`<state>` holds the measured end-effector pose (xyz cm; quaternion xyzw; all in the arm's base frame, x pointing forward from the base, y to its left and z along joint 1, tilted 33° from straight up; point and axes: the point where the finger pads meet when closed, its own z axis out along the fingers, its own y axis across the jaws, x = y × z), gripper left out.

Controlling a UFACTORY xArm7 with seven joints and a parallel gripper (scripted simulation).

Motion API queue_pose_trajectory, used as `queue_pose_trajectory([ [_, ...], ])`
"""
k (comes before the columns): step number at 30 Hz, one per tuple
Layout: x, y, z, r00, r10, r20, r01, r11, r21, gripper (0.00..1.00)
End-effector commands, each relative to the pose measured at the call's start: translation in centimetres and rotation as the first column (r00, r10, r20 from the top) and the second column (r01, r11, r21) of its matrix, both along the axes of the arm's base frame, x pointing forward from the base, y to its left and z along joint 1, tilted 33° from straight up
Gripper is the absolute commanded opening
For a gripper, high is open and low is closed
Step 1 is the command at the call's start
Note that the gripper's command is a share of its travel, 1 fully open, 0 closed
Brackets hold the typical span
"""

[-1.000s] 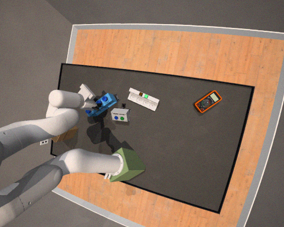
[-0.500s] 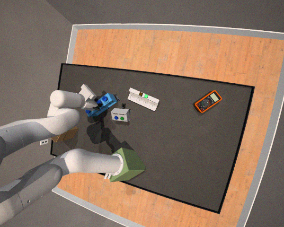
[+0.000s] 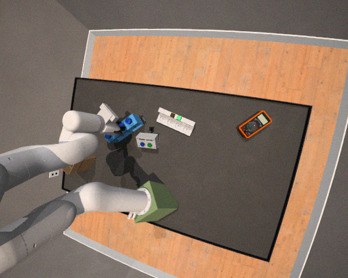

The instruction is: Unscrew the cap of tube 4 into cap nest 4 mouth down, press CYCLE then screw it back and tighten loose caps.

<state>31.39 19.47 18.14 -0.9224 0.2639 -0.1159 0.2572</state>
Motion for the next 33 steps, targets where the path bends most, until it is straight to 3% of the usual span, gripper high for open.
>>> queue_pose_trajectory([
  [1, 0.11, 0.04, 0.14, 1.0, -0.001, 0.003, 0.001, 1.0, 0.002, 0.0],
  [11, 0.11, 0.04, 0.13, 1.0, -0.017, -0.005, 0.017, 1.0, 0.009, 0.0],
  [33, 0.11, 0.04, 0.13, 0.924, -0.33, -0.192, 0.356, 0.928, 0.115, 0.0],
])
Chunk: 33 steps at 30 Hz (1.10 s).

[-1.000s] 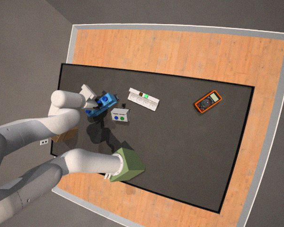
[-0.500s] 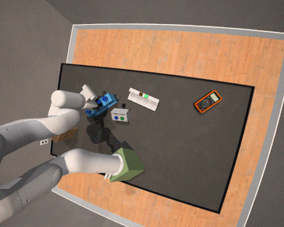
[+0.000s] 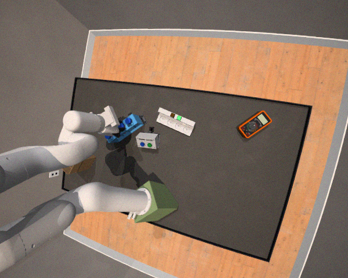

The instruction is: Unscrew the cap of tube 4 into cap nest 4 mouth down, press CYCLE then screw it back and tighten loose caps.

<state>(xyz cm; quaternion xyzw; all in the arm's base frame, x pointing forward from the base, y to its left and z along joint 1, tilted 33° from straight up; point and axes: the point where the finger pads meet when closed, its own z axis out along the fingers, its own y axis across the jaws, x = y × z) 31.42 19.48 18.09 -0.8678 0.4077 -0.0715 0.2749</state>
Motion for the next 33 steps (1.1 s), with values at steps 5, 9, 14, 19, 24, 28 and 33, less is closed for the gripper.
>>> queue_pose_trajectory([
  [5, 0.1, 0.0, 0.2, 0.988, -0.14, -0.069, 0.144, 0.988, 0.049, 0.0],
  [9, 0.1, 0.0, 0.2, 0.988, -0.14, -0.069, 0.144, 0.988, 0.049, 0.46],
  [14, 0.1, 0.0, 0.2, 0.988, -0.14, -0.069, 0.144, 0.988, 0.049, 0.46],
  [19, 0.1, 0.0, 0.2, 0.988, -0.14, -0.069, 0.144, 0.988, 0.049, 0.46],
  [24, -0.2, -0.3, 1.0, 0.988, -0.14, -0.069, 0.144, 0.988, 0.049, 0.46],
  [28, -0.5, -0.7, 1.7, 0.988, -0.14, -0.069, 0.144, 0.988, 0.05, 0.46],
  [33, -1.0, -1.2, 2.7, 0.988, -0.14, -0.069, 0.144, 0.988, 0.05, 0.46],
])
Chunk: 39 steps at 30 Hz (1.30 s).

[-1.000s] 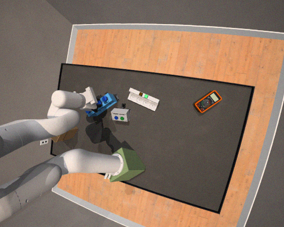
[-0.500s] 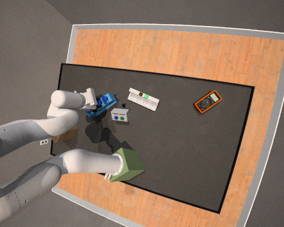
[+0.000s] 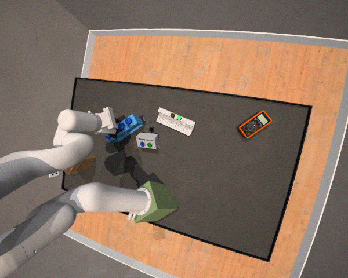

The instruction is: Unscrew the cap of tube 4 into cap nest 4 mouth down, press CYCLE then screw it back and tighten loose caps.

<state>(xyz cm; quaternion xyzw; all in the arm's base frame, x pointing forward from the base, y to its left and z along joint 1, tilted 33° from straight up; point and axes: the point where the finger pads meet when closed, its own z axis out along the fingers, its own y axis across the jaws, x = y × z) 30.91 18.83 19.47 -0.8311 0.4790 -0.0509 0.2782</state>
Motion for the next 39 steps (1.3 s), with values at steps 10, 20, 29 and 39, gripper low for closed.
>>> queue_pose_trajectory([
  [10, -1.0, -1.2, 2.7, 1.0, 0.0, 0.002, 0.0, 1.0, 0.001, 0.46],
  [20, -2.0, -4.5, 0.6, 0.934, 0.332, 0.132, -0.315, 0.94, -0.133, 0.0],
  [29, -2.5, -5.9, -0.3, 0.805, 0.561, 0.192, -0.511, 0.821, -0.255, 0.0],
  [39, -2.5, -6.0, -0.4, 0.54, 0.813, 0.218, -0.695, 0.577, -0.428, 0.0],
])
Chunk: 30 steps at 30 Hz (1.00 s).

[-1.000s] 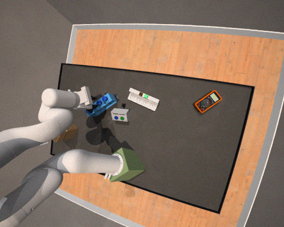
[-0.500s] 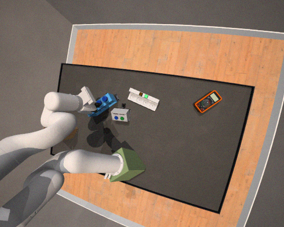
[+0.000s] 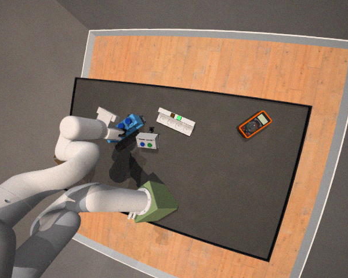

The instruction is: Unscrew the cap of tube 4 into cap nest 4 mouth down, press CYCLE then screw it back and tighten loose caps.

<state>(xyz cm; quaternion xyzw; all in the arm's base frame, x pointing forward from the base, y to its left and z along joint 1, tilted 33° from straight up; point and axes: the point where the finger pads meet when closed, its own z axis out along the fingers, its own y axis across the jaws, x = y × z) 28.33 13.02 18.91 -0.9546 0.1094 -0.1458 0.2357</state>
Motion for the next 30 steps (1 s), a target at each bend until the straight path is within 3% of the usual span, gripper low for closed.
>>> queue_pose_trajectory([
  [1, 0.07, -0.16, 0.19, 0.962, 0.257, 0.088, -0.252, 0.966, -0.061, 0.0],
  [8, 0.06, -0.16, 0.19, 0.899, 0.415, 0.139, -0.398, 0.907, -0.136, 0.0],
  [10, 0.06, -0.17, 0.19, 0.831, 0.53, 0.169, -0.498, 0.844, -0.199, 0.0],
  [16, 0.07, -0.17, 0.19, 0.7, 0.687, 0.196, -0.626, 0.721, -0.297, 0.0],
  [23, 0.07, -0.17, 0.19, 0.499, 0.843, 0.199, -0.735, 0.534, -0.419, 0.0],
  [25, 0.07, -0.17, 0.19, 0.499, 0.843, 0.199, -0.735, 0.534, -0.419, 0.0],
  [26, 0.07, -0.17, 0.18, 0.412, 0.891, 0.192, -0.762, 0.453, -0.463, 0.0],
  [30, 0.07, -0.17, 0.18, 0.284, 0.943, 0.172, -0.783, 0.332, -0.526, 0.0],
])
